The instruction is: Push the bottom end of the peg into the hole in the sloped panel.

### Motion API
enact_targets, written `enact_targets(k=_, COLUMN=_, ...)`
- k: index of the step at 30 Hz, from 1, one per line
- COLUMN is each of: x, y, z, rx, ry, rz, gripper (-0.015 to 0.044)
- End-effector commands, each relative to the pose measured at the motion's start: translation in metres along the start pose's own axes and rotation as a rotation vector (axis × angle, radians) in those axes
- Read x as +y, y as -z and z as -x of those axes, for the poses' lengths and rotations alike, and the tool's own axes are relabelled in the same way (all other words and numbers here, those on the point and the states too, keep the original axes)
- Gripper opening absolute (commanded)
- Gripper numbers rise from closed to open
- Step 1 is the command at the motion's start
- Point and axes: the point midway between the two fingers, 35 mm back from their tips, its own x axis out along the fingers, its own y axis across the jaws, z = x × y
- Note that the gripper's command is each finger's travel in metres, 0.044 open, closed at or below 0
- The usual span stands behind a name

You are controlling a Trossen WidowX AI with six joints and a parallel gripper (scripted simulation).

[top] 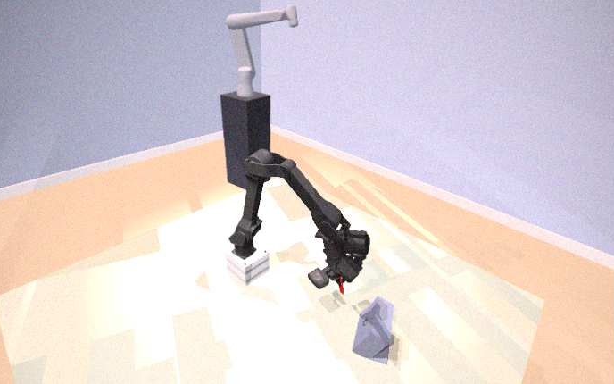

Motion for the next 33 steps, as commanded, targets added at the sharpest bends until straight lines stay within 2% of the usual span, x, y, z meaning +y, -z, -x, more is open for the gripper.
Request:
enact_targets(k=1, x=-0.003, y=0.000, z=-0.004, rx=-0.006, ry=-0.017, rz=-0.063, gripper=0.0000)
enact_targets(k=33, x=-0.014, y=-0.015, z=-0.019, rx=-0.071, ry=-0.143, rz=-0.436, gripper=0.0000)
